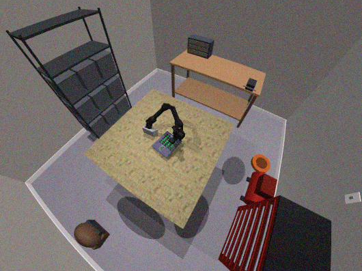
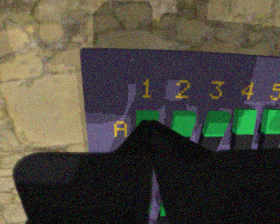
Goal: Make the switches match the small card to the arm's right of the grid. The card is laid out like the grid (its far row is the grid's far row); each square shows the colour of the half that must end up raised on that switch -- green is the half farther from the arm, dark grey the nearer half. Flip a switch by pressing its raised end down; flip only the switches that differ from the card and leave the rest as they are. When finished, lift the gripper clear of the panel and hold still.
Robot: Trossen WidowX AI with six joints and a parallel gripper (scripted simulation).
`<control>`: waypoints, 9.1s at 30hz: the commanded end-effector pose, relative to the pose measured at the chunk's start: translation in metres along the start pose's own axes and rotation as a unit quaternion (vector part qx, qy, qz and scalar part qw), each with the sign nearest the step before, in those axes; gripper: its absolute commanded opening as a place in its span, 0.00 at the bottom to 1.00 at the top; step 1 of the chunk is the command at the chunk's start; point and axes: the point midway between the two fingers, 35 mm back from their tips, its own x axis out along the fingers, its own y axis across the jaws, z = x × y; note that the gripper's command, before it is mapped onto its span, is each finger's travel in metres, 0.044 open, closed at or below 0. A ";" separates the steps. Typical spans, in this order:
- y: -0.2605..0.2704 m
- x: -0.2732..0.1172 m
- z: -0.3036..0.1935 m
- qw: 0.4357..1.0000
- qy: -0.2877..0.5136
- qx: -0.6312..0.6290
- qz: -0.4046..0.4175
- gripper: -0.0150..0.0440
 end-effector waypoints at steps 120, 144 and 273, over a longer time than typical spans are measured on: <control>-0.023 0.001 0.000 1.000 0.000 0.002 0.001 0.25; -0.023 0.004 0.000 1.000 0.000 0.002 0.001 0.25; -0.046 0.006 0.000 1.000 0.000 0.002 0.001 0.25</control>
